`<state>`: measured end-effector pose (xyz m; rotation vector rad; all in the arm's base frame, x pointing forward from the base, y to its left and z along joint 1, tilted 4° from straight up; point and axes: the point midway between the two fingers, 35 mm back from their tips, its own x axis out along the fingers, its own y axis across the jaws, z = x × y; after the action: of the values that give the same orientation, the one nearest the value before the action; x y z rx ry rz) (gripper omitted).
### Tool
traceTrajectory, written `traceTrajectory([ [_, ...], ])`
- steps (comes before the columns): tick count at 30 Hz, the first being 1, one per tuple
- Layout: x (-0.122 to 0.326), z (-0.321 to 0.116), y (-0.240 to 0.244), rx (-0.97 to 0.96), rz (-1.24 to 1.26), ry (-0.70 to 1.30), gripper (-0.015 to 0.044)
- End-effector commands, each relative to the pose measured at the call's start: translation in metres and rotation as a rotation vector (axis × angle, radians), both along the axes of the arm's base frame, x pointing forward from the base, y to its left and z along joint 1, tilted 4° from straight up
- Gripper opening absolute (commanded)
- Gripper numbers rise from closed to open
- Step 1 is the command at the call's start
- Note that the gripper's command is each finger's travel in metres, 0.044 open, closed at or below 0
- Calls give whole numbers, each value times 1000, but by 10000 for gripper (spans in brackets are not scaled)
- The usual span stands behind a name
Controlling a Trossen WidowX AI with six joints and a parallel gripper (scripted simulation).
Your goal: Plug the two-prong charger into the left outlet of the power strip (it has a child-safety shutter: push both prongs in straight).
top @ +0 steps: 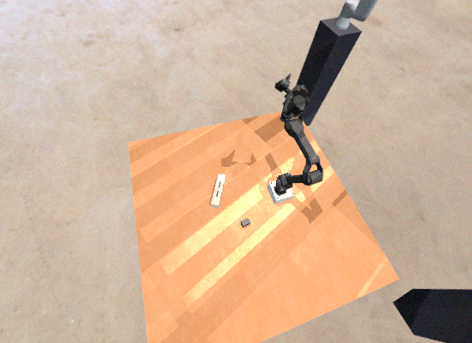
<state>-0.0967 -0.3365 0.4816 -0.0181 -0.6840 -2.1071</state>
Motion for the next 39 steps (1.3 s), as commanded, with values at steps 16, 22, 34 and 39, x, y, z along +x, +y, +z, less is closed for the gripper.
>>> traceTrajectory([
  [16,104,-60,-48,251,332,69,440],
  [22,138,-79,-53,319,440,85,440],
  [34,208,-121,-53,472,636,151,440],
  [39,236,-136,-48,523,709,179,440],
])
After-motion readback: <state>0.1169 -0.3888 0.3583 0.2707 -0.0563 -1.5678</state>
